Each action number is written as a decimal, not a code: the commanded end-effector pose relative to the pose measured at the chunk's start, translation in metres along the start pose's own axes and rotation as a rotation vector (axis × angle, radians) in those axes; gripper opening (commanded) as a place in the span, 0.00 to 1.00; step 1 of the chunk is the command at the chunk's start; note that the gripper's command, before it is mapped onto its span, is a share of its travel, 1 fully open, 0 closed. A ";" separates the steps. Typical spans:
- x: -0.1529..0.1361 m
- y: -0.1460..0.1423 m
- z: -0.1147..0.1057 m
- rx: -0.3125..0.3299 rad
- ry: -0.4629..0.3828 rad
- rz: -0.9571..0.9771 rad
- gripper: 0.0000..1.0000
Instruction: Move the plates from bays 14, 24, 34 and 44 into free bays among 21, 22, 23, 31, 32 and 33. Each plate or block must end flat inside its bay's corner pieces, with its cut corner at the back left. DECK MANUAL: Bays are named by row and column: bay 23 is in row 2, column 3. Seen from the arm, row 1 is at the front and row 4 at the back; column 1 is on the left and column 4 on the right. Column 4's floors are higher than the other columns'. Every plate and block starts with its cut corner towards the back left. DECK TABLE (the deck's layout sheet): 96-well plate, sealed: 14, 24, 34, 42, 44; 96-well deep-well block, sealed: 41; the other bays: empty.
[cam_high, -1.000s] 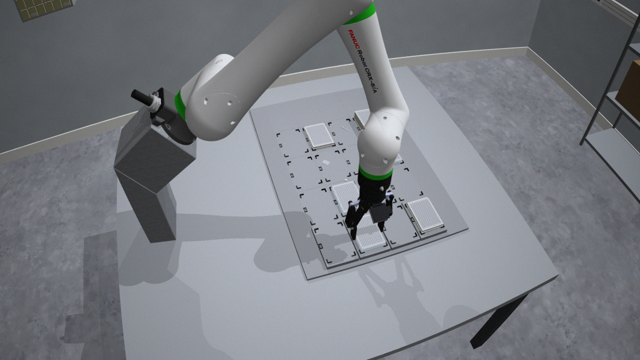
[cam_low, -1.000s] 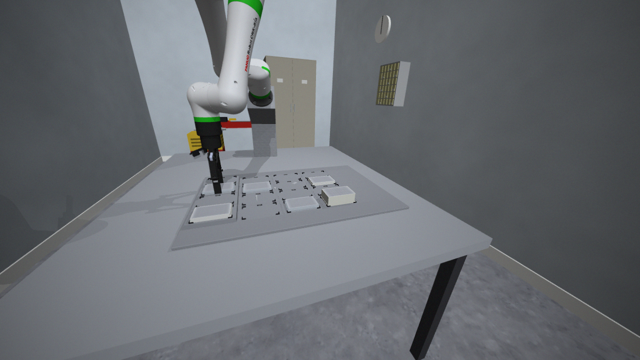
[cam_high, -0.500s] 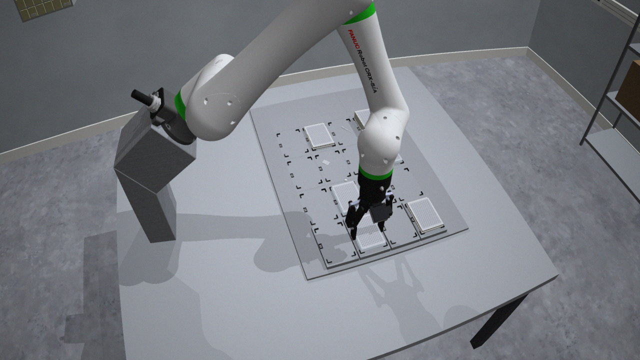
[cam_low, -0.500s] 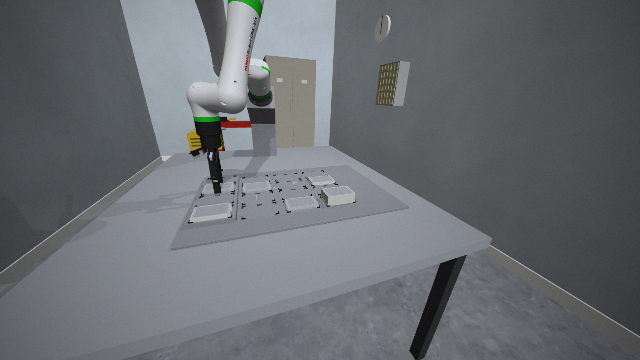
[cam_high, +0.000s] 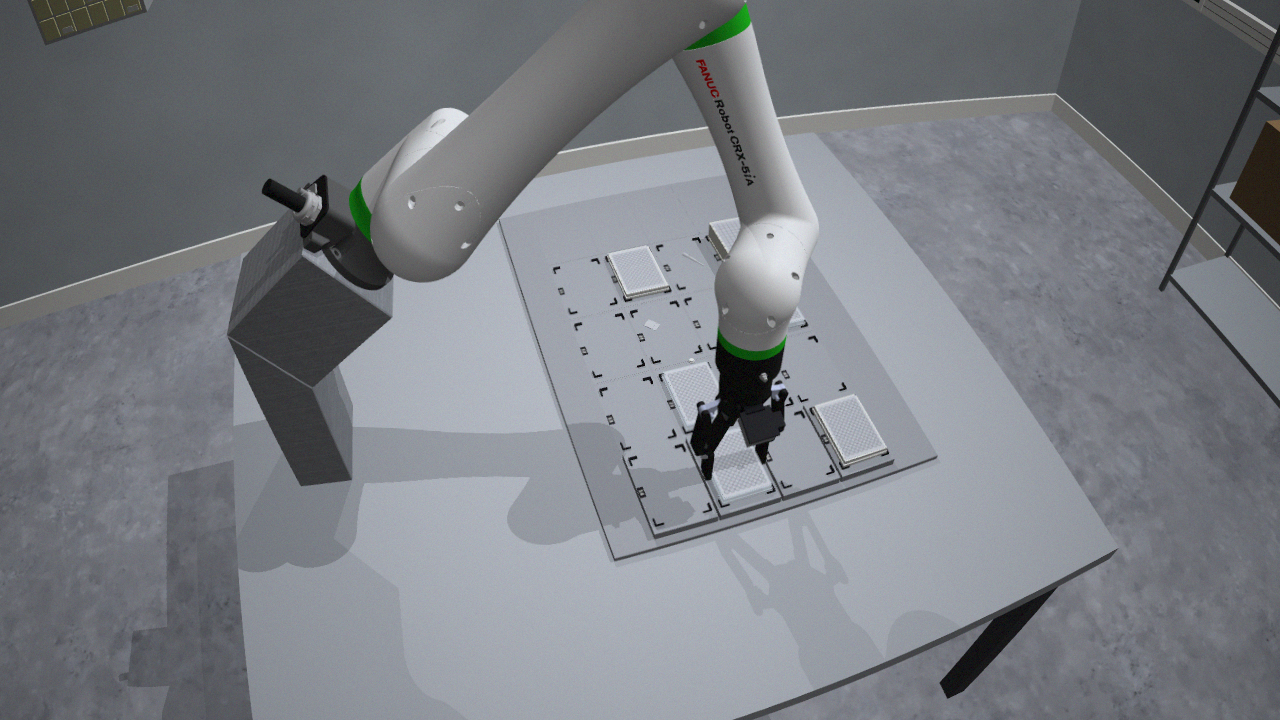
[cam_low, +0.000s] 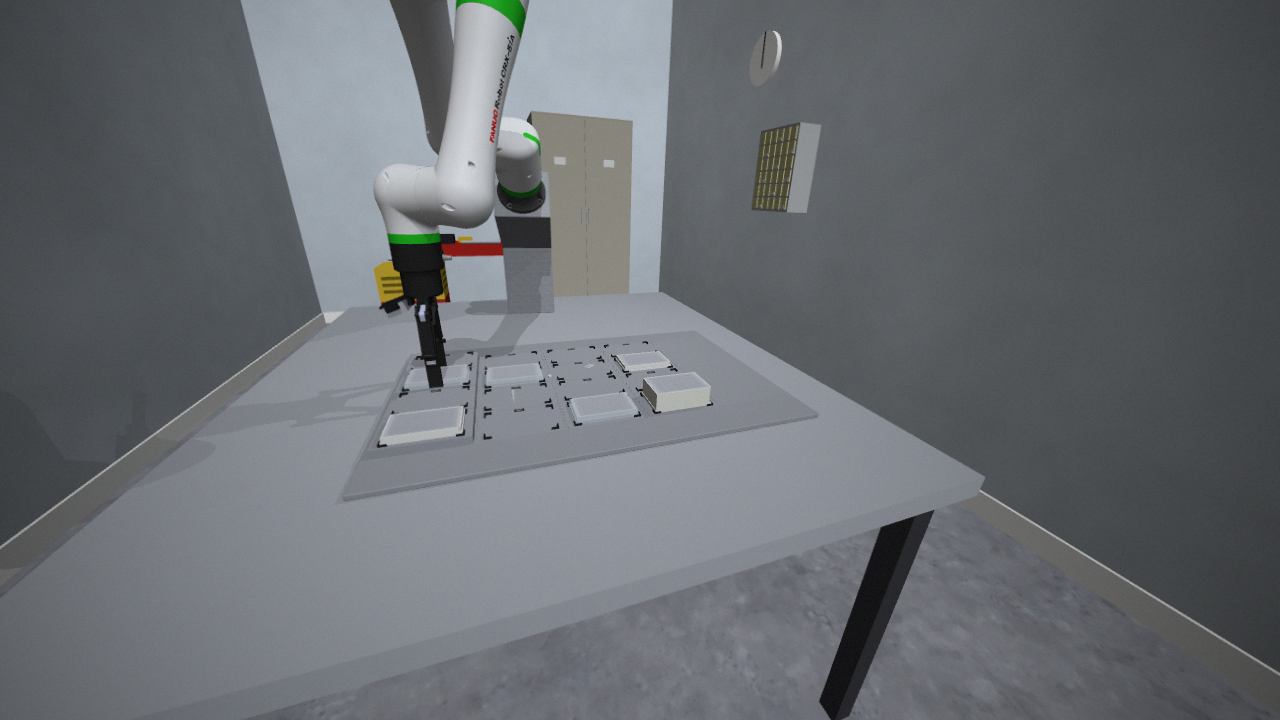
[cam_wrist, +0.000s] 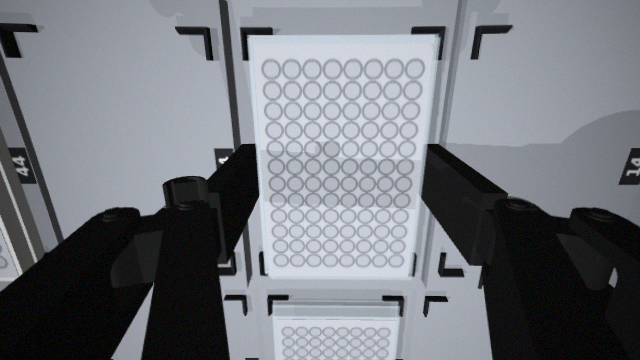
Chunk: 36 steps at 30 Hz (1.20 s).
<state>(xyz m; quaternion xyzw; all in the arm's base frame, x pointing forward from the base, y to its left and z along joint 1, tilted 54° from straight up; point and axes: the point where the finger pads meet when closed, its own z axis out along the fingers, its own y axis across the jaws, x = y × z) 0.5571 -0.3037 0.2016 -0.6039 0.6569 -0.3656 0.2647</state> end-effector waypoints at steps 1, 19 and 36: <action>0.000 -0.001 -0.001 0.001 0.001 0.000 0.60; 0.000 -0.001 -0.001 0.001 0.001 0.000 0.59; 0.000 -0.001 -0.001 0.001 0.001 0.000 0.58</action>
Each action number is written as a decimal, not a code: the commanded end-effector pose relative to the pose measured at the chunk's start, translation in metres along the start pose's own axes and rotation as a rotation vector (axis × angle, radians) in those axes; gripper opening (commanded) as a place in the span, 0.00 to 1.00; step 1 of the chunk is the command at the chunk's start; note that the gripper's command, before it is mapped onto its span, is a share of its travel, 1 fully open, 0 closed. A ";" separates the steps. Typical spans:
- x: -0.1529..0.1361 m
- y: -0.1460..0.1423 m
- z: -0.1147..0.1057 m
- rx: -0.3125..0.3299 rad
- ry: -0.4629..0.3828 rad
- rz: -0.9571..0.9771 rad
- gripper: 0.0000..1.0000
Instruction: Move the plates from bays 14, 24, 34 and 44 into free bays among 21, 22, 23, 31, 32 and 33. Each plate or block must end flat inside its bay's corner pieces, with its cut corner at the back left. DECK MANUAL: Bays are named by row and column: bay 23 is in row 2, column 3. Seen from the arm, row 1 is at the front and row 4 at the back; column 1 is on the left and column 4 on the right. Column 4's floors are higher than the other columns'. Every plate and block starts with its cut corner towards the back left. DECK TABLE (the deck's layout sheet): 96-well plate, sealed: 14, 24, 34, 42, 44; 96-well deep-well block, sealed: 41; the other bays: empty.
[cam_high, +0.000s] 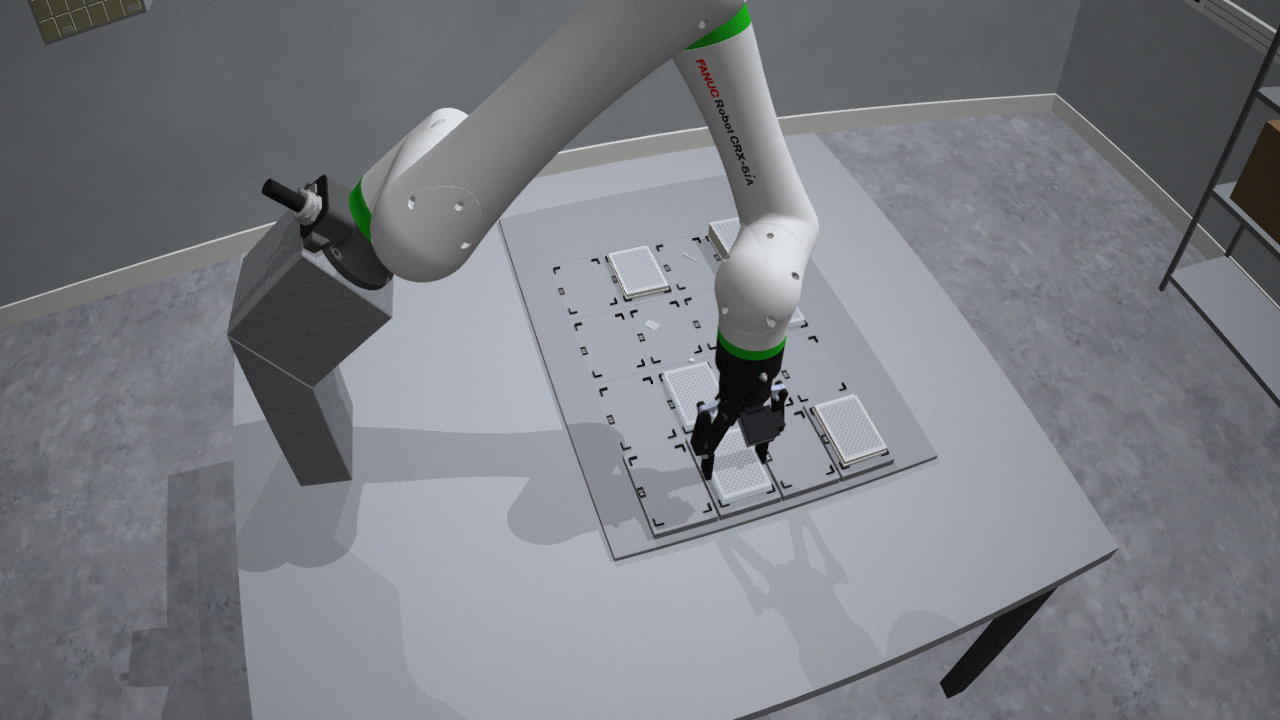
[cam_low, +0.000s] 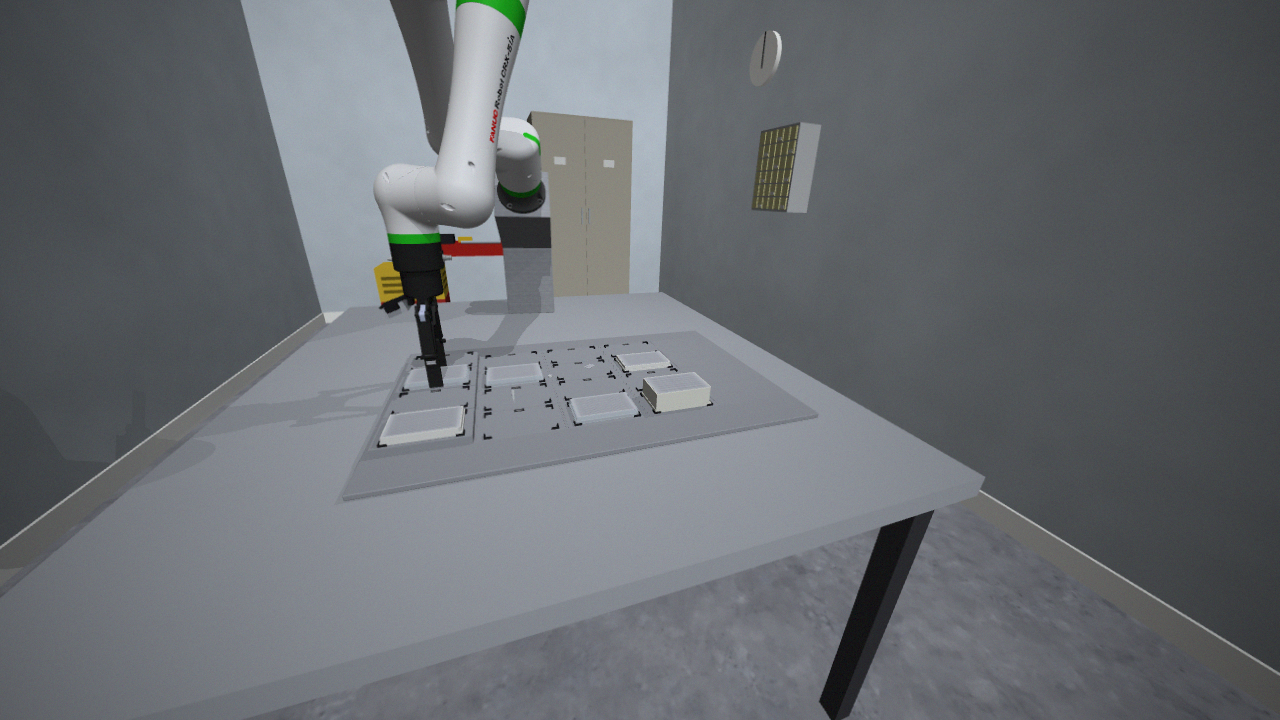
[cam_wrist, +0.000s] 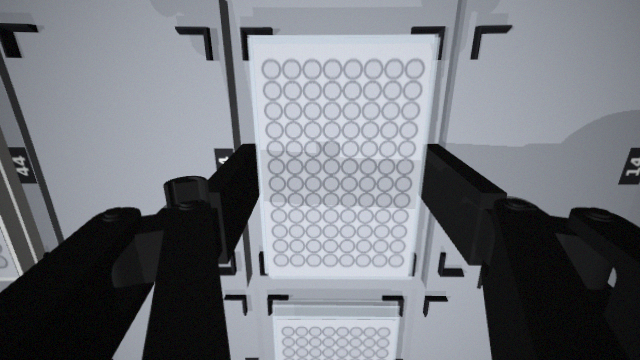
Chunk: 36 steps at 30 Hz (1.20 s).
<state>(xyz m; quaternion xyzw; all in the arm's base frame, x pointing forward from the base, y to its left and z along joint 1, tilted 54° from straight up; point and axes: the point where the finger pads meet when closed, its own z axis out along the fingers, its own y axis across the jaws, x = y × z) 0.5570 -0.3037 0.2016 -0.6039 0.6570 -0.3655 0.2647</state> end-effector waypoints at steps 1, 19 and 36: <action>0.000 -0.001 -0.001 0.001 0.001 0.000 0.58; 0.000 -0.001 -0.001 0.001 0.001 0.000 0.10; 0.001 -0.001 -0.002 0.001 0.001 0.000 0.10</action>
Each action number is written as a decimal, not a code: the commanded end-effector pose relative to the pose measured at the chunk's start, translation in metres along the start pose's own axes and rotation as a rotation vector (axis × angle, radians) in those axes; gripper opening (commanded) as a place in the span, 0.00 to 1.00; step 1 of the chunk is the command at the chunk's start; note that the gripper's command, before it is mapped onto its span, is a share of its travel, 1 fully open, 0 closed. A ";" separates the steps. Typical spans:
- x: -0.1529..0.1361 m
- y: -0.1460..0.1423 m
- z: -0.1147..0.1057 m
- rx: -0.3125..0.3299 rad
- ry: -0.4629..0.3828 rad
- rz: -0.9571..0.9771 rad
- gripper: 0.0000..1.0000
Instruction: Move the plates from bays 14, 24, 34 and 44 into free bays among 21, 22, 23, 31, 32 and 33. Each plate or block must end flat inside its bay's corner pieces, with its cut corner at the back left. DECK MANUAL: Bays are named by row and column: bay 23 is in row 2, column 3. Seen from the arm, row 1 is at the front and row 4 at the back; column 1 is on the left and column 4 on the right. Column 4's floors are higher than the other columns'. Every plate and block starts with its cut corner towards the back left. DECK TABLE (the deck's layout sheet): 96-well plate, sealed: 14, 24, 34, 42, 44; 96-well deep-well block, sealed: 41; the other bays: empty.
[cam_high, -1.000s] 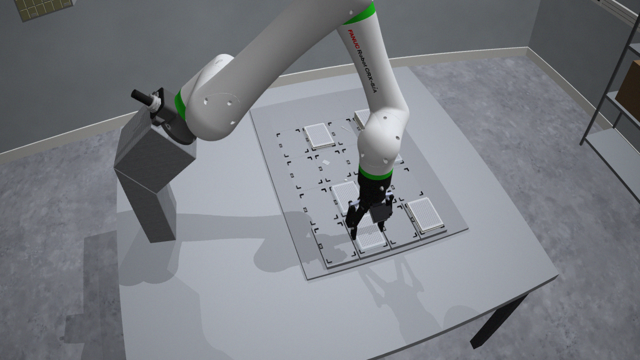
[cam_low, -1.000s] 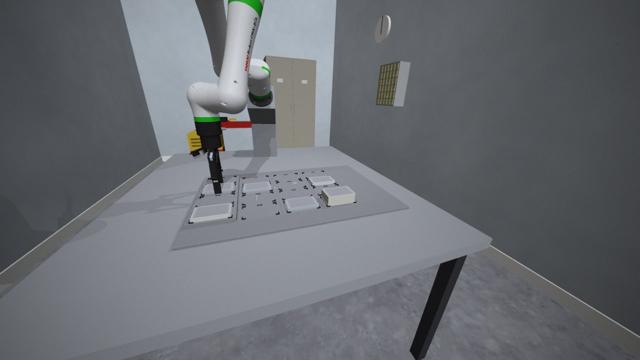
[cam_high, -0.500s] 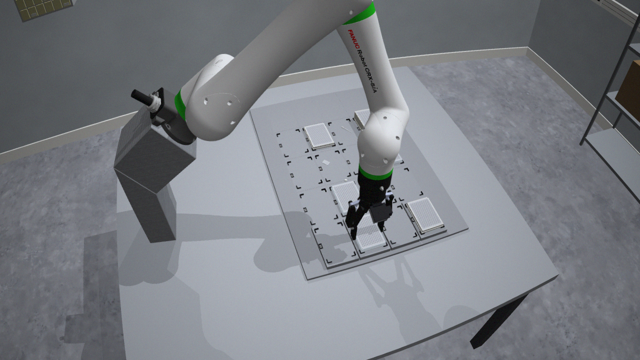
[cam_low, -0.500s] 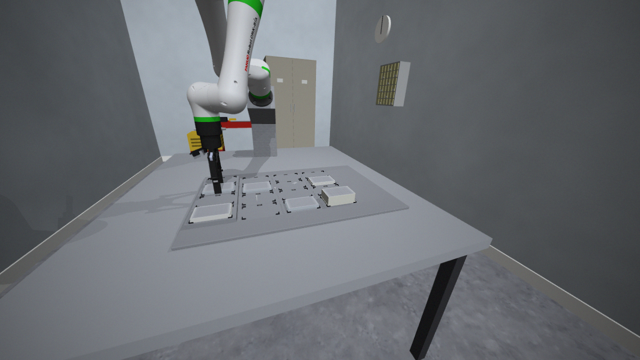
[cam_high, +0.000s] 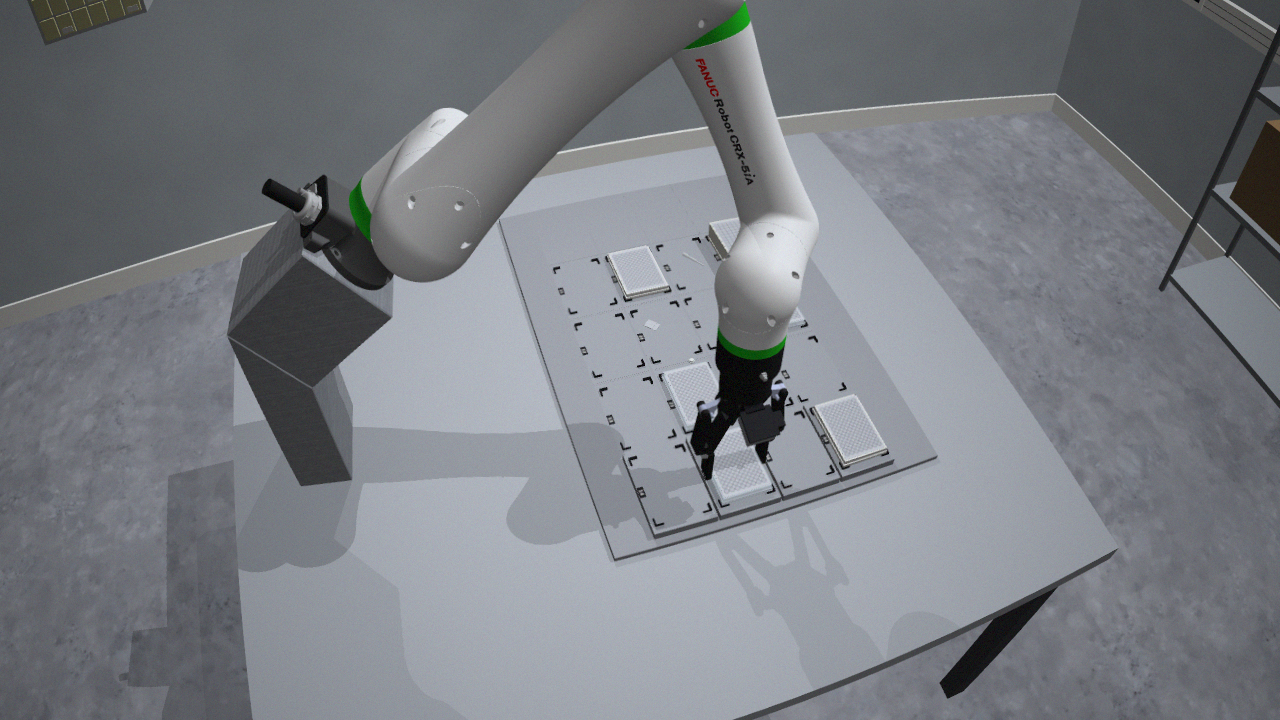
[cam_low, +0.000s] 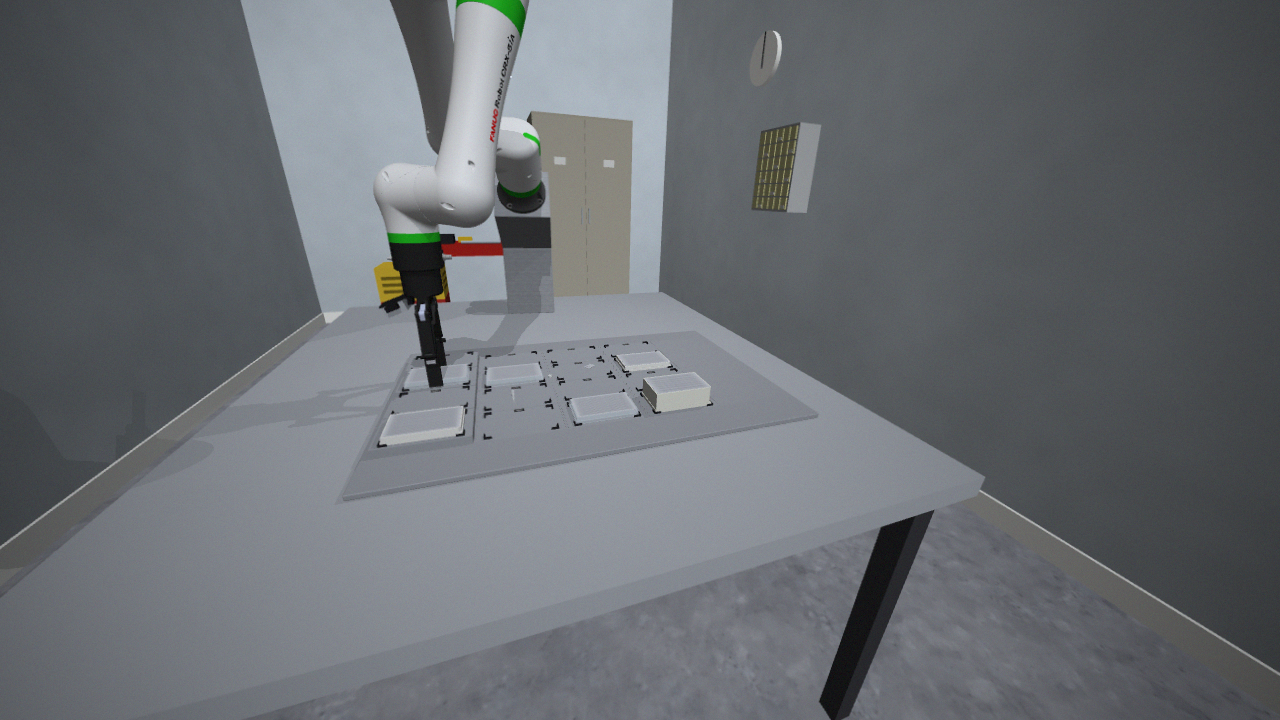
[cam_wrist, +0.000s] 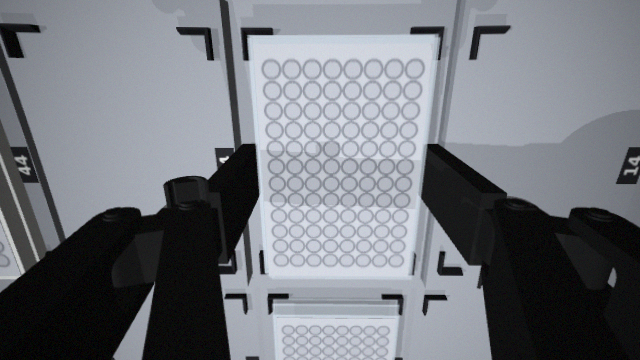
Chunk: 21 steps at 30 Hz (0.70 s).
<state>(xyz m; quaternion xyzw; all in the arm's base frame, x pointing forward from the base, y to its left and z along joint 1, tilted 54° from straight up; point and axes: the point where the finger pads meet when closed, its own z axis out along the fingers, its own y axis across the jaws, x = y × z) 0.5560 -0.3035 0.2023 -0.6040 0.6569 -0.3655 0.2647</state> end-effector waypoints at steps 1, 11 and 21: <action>0.000 -0.001 -0.001 0.001 0.001 0.000 0.10; 0.000 -0.001 -0.004 0.001 0.001 0.000 0.10; 0.000 -0.001 -0.007 0.001 0.001 0.000 0.10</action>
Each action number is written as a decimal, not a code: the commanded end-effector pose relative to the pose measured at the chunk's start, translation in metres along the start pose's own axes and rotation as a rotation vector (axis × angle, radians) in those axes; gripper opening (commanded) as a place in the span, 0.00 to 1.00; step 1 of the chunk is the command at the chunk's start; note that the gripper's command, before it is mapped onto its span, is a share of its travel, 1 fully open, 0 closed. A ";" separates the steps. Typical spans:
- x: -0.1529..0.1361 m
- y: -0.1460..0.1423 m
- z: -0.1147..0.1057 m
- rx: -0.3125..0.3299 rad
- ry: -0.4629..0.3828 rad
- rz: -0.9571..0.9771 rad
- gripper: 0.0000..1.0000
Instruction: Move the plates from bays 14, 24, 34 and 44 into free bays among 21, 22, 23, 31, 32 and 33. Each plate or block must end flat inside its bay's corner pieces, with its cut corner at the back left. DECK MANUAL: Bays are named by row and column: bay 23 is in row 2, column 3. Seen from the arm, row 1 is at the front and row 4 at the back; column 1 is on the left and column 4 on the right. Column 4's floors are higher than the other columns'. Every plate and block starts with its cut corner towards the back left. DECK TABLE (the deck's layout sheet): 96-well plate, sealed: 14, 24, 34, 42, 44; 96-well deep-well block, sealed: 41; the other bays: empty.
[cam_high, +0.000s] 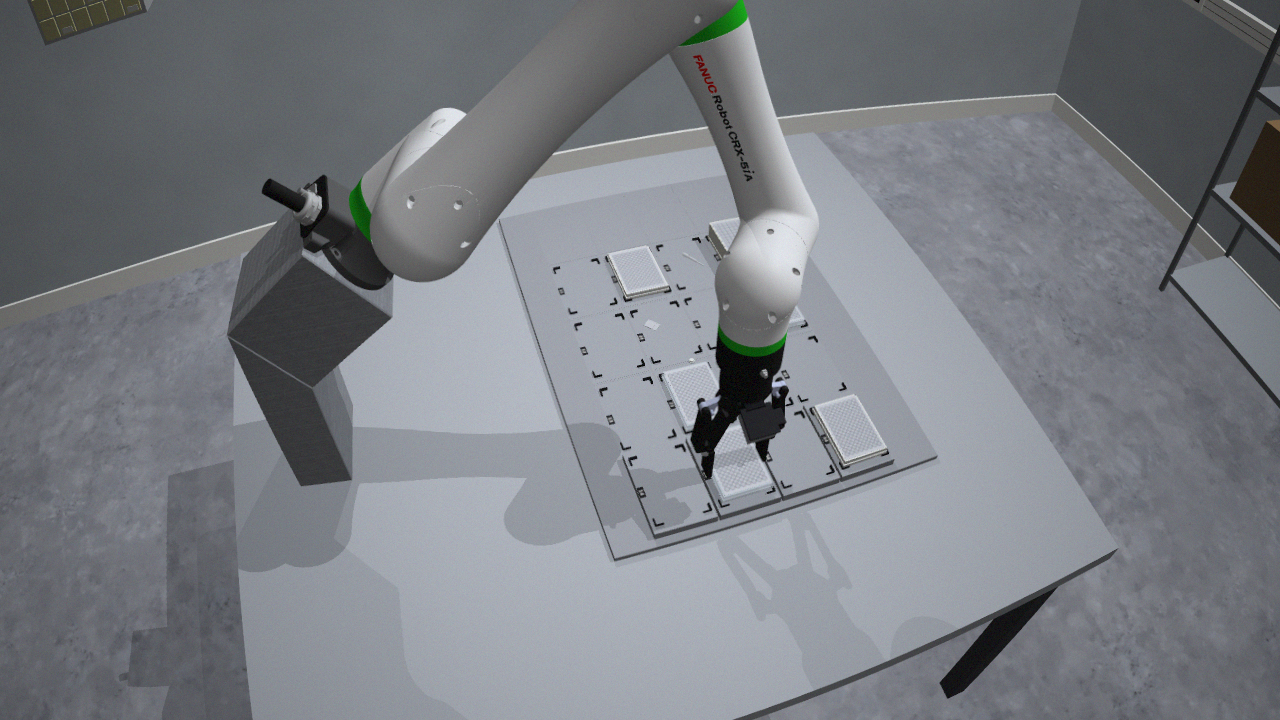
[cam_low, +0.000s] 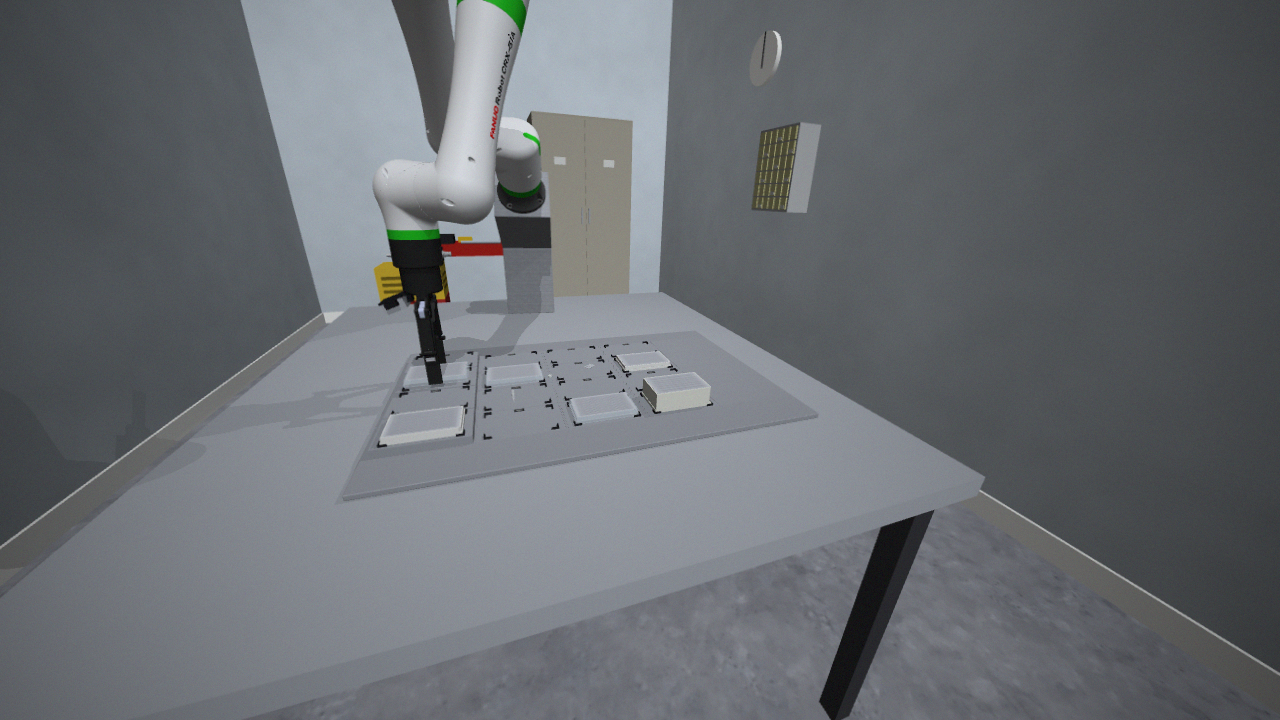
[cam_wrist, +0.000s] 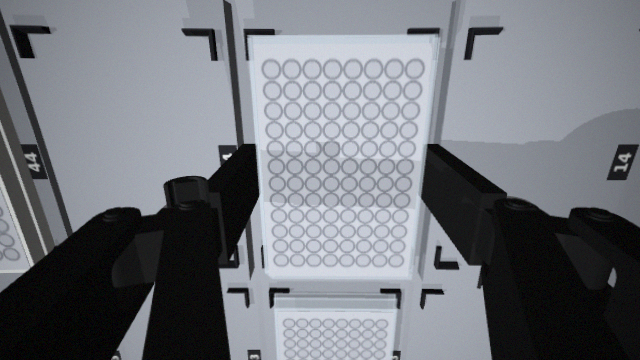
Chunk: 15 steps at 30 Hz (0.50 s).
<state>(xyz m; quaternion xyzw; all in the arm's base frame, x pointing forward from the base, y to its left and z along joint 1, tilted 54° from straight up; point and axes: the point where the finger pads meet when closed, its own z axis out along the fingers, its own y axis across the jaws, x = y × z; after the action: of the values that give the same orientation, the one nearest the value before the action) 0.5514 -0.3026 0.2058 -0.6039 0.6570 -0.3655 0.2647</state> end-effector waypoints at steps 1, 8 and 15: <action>0.000 -0.001 -0.001 0.001 0.001 0.000 0.10; 0.000 -0.001 -0.004 0.001 0.001 0.000 0.10; 0.000 -0.001 -0.008 0.001 0.001 0.000 0.10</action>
<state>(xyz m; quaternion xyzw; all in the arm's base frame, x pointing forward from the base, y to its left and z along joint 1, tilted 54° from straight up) 0.5466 -0.3016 0.2094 -0.6039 0.6569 -0.3655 0.2647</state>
